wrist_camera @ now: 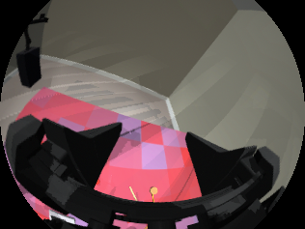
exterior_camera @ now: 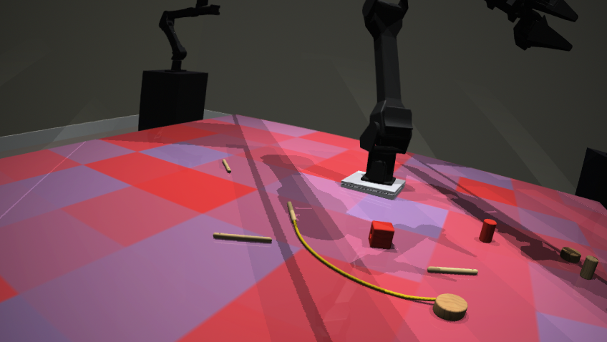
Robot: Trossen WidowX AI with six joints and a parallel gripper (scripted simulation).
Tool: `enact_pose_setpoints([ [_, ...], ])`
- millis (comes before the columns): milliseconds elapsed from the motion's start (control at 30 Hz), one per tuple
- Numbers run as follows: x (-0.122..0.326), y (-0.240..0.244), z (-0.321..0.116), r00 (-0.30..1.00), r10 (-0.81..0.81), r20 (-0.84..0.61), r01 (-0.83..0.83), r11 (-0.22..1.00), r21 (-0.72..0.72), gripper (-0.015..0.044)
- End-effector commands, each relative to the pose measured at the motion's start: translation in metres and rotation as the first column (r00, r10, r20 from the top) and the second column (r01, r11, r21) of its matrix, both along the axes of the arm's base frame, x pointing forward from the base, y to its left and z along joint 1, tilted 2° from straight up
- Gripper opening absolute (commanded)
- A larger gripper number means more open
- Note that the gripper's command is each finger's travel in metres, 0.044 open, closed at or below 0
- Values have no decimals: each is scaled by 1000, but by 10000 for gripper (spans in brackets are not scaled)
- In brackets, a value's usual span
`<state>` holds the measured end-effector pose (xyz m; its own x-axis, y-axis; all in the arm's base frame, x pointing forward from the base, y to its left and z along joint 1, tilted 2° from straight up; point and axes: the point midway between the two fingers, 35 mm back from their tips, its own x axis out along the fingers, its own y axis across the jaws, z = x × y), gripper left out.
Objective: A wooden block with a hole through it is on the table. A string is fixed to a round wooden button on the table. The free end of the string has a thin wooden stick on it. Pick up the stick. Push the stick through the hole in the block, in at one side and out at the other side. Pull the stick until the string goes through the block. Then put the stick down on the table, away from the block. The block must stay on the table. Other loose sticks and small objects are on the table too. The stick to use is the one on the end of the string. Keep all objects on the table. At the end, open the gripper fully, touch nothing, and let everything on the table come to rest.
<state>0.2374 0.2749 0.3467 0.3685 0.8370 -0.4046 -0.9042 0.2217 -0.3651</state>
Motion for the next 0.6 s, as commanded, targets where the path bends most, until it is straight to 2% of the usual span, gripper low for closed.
enact_pose_setpoints([
  [0, 0, 0, 0, 1000, 0, 0, 0, 1000, 0, 426],
  [100, 7, -3, -9, 1000, -14, 1, 14, 999, -35, 440],
  [267, 47, -34, -76, 996, -84, 3, 81, 953, -292, 440],
  [433, 72, -81, -144, 994, -106, -32, 72, 834, -547, 440],
  [567, 78, -126, -195, 990, -96, -106, -9, 697, -717, 440],
])
